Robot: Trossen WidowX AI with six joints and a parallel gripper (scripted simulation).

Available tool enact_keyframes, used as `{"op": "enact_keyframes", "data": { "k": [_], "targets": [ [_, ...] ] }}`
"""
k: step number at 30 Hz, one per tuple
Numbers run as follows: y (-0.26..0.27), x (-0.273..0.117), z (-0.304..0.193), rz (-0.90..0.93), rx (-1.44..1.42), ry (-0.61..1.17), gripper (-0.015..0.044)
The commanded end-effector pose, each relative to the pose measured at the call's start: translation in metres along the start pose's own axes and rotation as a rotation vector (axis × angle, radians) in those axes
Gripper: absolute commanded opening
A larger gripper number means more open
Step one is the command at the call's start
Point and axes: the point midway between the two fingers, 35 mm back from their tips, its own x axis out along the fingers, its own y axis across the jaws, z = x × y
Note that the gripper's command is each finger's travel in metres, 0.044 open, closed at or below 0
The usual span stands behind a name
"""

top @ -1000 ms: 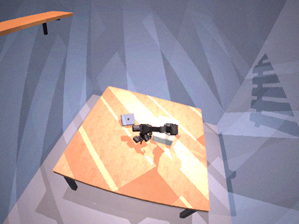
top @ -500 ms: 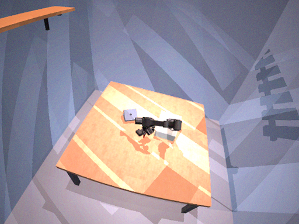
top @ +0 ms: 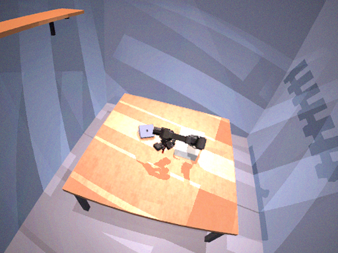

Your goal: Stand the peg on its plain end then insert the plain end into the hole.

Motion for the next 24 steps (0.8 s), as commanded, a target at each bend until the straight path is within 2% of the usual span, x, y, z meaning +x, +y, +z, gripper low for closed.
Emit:
{"op": "enact_keyframes", "data": {
  "k": [1,24],
  "targets": [
    [-0.001,-0.008,-0.001,-0.006,-0.005,0.001,0.0000],
    [-0.003,-0.018,-0.055,0.056,0.101,0.171,0.0000]
  ]
}}
